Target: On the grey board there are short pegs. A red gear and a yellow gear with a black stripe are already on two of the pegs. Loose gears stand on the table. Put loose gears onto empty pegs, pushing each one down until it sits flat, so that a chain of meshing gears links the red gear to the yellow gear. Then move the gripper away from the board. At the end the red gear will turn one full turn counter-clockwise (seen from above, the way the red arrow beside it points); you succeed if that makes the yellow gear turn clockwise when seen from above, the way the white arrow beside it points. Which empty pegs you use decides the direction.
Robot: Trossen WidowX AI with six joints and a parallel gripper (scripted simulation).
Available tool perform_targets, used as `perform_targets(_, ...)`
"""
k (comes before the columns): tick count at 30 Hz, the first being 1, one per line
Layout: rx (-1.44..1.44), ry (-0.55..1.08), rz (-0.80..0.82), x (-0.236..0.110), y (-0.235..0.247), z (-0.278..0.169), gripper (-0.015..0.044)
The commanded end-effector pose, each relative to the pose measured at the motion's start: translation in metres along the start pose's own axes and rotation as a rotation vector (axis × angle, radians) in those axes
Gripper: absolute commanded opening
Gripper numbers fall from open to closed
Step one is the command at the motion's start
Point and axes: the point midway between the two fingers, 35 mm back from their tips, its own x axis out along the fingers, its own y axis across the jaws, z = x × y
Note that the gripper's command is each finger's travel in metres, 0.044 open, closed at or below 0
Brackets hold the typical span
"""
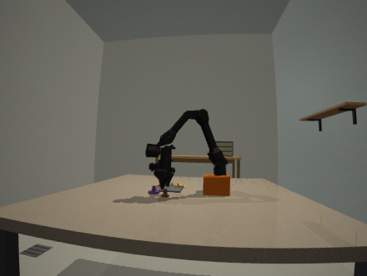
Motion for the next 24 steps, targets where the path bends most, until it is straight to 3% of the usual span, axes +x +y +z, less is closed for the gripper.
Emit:
perform_targets(1,-0.005,0.011,-0.004,0.0089,-0.0013,-0.0025,0.0440)
perform_targets(13,-0.005,0.011,-0.004,0.0176,-0.0017,-0.0027,0.0440)
perform_targets(24,-0.005,0.011,-0.004,0.0176,-0.0017,-0.0027,0.0151)
